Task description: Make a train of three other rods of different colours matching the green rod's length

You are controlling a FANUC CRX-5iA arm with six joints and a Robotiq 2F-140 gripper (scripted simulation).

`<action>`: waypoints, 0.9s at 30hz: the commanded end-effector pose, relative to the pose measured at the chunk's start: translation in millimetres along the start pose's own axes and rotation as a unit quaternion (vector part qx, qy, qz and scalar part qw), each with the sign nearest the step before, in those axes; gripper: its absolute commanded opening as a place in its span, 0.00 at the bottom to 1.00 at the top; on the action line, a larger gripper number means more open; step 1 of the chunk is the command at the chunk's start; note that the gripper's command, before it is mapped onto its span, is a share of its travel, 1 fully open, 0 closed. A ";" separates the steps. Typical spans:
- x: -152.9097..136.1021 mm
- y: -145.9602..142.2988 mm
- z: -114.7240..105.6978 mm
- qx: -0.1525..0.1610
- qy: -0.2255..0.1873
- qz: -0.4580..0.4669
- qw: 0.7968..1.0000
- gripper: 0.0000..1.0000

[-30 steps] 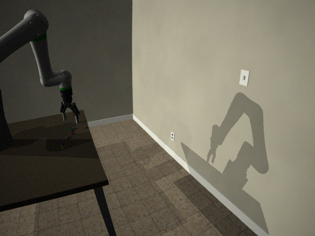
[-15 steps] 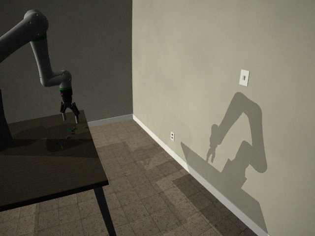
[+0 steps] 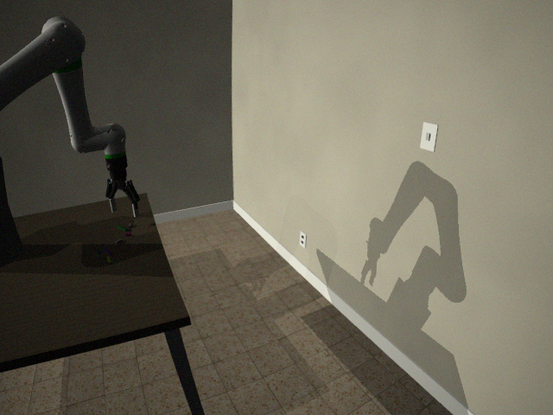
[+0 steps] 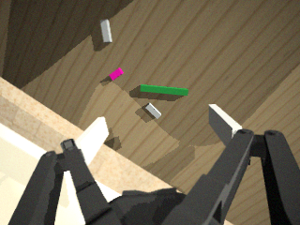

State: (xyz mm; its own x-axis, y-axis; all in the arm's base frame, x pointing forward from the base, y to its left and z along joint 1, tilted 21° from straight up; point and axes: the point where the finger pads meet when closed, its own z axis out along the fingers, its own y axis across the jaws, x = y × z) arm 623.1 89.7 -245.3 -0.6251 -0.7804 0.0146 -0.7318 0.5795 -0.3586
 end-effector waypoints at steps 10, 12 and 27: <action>-0.2 0.0 -0.1 0.000 0.000 0.000 1.000 1.00; -0.2 0.0 -0.1 0.000 0.000 0.000 1.000 1.00; 28.7 -31.4 0.1 0.000 0.000 0.207 0.978 1.00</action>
State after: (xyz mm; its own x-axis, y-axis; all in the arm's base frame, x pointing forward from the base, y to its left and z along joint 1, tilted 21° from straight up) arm 626.7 61.7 -237.4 -0.8079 -0.5844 -0.0759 -0.5304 0.7772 -0.3387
